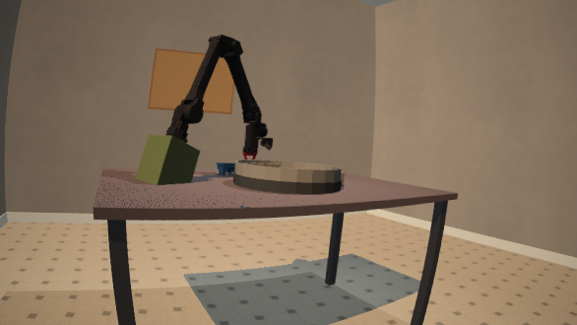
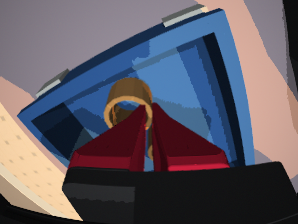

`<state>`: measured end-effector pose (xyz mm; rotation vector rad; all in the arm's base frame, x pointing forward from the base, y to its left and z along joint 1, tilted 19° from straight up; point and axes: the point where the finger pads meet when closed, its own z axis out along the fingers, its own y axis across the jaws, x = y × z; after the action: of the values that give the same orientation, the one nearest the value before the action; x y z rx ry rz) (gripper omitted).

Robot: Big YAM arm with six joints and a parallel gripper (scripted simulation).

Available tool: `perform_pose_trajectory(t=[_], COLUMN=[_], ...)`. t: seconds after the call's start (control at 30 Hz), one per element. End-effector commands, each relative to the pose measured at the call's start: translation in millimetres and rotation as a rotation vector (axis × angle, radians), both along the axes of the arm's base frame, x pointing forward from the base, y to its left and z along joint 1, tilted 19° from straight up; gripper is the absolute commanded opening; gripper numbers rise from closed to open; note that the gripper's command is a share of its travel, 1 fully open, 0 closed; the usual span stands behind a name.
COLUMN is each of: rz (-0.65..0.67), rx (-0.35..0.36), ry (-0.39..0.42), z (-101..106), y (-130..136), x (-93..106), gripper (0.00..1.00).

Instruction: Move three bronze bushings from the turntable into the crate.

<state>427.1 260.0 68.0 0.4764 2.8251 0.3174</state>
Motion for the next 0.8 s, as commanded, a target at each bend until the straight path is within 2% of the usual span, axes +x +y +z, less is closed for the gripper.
perform_pose_trajectory(t=[0.0, 0.23, 0.5, 0.53, 0.77], rz=[-0.012, -0.012, -0.012, -0.012, -0.012], rx=[0.0, 0.0, -0.004, 0.03, 0.022], ry=[-0.004, -0.003, 0.003, -0.053, -0.039], z=[-4, -5, -14, 14, 11], y=[-4, -4, -5, 5, 2], x=[4.9, 4.6, 2.0, 18.3, 13.1], gripper=[0.0, 0.0, 0.0, 0.0, 0.0])
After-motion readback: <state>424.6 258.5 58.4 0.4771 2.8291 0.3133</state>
